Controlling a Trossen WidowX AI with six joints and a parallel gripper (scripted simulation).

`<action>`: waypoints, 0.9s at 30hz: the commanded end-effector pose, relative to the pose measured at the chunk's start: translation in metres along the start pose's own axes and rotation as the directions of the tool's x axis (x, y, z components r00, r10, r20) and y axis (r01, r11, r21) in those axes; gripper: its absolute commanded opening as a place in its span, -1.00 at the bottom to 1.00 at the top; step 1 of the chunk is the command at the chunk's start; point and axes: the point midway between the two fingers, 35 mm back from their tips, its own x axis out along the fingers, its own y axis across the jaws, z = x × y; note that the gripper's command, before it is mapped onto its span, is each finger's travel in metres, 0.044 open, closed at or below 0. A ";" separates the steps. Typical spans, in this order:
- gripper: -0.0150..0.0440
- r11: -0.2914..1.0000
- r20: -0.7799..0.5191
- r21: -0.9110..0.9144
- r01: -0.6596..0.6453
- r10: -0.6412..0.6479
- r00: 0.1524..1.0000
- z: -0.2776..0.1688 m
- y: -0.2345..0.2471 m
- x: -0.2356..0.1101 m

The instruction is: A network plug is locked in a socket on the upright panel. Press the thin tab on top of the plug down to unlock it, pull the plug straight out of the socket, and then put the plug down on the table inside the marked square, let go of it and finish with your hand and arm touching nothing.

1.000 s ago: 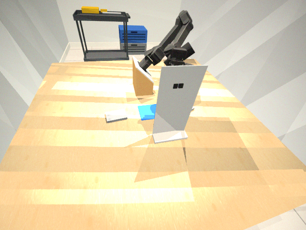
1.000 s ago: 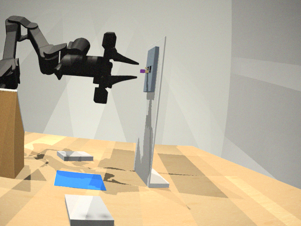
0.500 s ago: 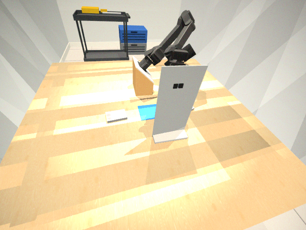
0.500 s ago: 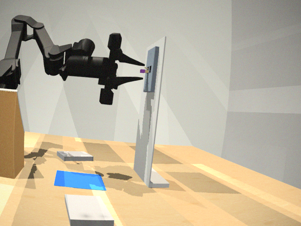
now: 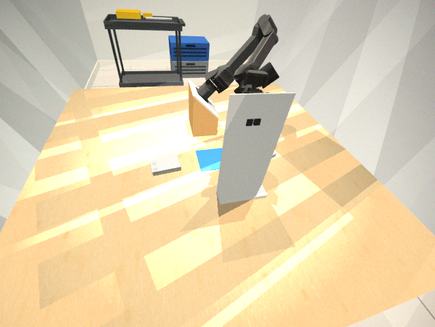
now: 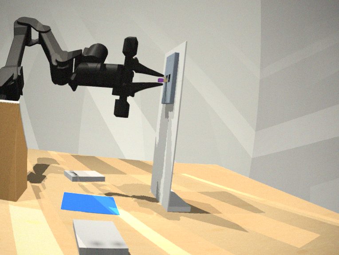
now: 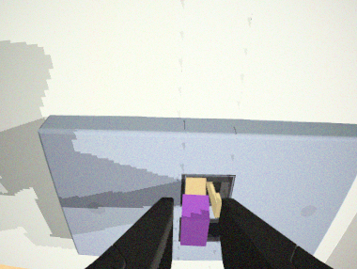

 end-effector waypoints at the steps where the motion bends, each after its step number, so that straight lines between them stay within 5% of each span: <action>1: -0.30 1.000 0.006 0.005 0.001 -0.001 1.000 0.002 -0.001 0.001; 10: -0.49 1.000 0.006 0.005 0.001 -0.001 1.000 0.002 -0.001 0.001; 27: -0.49 1.000 0.006 0.005 0.000 -0.001 1.000 -0.001 -0.001 -0.006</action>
